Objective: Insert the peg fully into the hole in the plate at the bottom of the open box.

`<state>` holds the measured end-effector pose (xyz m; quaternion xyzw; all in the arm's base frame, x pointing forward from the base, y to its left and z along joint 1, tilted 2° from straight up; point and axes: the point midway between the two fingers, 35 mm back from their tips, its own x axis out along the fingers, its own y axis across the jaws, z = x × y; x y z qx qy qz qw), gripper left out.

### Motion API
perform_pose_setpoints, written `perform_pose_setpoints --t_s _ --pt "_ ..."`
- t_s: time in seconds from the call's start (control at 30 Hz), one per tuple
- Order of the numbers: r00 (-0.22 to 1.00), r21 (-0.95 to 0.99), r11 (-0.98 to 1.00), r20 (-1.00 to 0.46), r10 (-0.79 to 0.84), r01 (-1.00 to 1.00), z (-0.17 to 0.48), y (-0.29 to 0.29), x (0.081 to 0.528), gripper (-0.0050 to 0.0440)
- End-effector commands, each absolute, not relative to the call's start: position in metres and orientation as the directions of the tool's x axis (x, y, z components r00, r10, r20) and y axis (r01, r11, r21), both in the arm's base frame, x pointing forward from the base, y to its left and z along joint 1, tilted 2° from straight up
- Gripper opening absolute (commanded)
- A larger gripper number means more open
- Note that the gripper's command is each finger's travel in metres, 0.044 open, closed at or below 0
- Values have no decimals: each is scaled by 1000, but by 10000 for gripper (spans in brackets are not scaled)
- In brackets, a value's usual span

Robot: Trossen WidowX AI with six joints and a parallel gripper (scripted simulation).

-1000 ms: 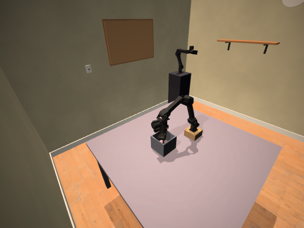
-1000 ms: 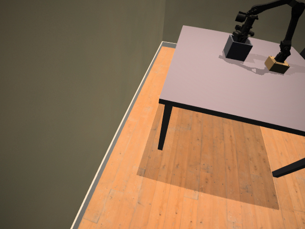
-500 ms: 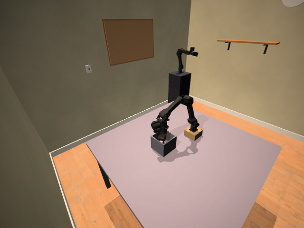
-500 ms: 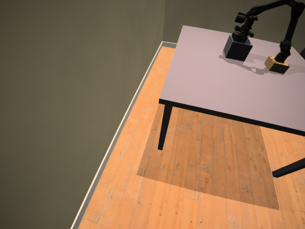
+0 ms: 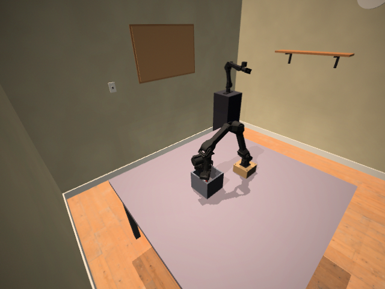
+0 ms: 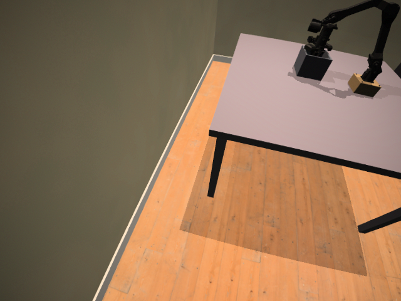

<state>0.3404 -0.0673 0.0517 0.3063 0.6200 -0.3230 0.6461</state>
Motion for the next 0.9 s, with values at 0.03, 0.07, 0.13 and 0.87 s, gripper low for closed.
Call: perform_pose_setpoints --t_s 0.03,0.07,0.13,0.87 --pt "13 -10 606 -999 -32 795 43 -67 340 0" --pt "13 -10 606 -999 -32 795 43 -67 340 0" --pt "13 -10 606 -999 -32 795 41 -67 340 0" --pt "13 -10 606 -999 -32 795 35 -69 341 0"
